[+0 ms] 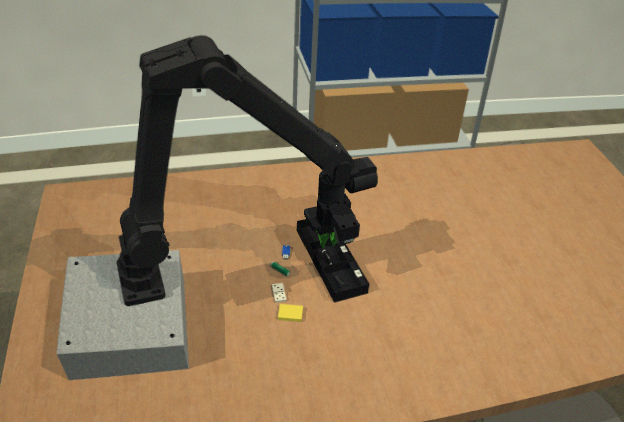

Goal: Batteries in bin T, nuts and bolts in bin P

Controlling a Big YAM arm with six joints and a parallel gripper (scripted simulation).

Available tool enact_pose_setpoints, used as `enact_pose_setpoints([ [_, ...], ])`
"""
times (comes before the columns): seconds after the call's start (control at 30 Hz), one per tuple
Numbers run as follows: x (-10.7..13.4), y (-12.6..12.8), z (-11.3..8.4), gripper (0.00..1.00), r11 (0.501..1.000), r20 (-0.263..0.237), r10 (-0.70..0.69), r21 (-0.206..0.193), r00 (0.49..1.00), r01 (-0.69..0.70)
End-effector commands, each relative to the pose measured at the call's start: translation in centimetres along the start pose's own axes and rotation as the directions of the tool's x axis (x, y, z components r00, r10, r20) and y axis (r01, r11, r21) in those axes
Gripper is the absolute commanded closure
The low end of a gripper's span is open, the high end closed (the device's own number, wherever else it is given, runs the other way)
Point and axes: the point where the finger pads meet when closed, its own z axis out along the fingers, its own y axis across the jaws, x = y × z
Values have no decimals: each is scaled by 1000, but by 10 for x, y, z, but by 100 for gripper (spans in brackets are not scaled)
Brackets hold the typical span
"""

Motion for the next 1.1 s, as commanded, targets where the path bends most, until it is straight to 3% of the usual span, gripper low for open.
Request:
enact_pose_setpoints([
  [0.0,0,15,-11,77,999,1,6,-31,1000,-6],
  [1.07,-3,25,-10,77,1000,3,21,-23,1000,-21],
])
